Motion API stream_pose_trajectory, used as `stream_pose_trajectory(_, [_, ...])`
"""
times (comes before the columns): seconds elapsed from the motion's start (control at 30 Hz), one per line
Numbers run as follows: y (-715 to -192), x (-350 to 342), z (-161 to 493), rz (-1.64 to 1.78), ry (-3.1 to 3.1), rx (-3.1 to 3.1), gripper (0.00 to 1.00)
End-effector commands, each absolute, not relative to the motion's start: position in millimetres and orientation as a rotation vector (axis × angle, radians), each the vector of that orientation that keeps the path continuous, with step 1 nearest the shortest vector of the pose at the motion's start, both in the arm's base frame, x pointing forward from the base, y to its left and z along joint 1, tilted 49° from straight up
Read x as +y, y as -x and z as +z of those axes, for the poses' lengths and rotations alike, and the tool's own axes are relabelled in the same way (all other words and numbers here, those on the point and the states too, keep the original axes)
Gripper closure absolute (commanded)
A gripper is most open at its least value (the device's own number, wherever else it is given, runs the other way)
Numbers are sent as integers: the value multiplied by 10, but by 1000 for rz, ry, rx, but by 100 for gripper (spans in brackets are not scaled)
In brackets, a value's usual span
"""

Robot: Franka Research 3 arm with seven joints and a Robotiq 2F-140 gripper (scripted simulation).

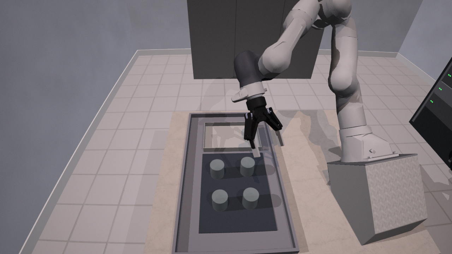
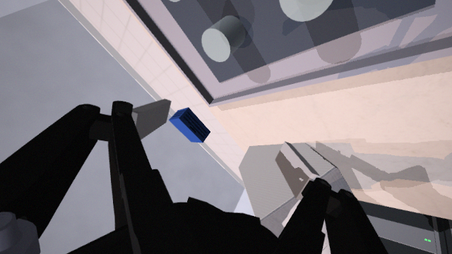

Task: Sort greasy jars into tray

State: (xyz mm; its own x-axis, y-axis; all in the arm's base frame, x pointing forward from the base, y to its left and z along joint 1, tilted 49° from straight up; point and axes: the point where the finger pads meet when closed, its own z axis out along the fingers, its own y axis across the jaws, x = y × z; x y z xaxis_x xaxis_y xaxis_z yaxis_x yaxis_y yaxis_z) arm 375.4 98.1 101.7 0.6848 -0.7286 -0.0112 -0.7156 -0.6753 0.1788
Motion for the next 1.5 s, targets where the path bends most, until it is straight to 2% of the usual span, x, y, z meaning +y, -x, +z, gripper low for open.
stream_pose_trajectory(0.0, [-3829,1012,1022,-58,-2691,-1317,0])
stream_pose_trajectory(1.47, [-4024,1061,1000,337,-2437,-1797,0])
